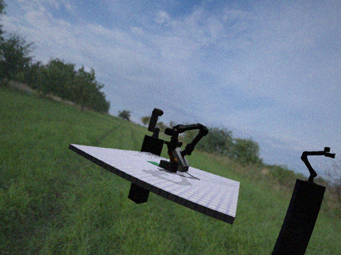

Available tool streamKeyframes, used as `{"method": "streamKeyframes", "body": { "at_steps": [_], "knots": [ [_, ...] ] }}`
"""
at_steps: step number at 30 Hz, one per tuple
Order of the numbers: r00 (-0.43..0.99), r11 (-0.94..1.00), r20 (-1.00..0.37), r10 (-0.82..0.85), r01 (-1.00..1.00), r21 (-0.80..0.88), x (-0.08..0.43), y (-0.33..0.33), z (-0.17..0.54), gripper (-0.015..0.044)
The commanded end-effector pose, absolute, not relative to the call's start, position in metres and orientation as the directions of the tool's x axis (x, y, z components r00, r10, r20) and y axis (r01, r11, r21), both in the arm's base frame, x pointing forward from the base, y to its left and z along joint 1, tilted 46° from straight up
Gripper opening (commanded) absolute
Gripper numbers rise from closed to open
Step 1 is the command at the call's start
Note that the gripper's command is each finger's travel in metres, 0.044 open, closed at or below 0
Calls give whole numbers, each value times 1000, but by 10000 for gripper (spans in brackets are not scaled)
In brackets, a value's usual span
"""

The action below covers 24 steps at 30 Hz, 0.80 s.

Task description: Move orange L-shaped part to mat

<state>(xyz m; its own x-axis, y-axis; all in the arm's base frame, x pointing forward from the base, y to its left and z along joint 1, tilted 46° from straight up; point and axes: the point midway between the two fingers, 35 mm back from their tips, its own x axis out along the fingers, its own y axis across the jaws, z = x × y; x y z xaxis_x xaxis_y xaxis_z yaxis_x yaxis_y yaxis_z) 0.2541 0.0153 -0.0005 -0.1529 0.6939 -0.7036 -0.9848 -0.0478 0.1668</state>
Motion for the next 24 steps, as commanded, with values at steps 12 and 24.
{"method": "streamKeyframes", "body": {
  "at_steps": [12,24],
  "knots": [
    [-155,-55,-707,690,-985,162,255,6,5,0],
    [-154,-54,-710,687,-985,162,247,-32,-34,0]
  ]
}}
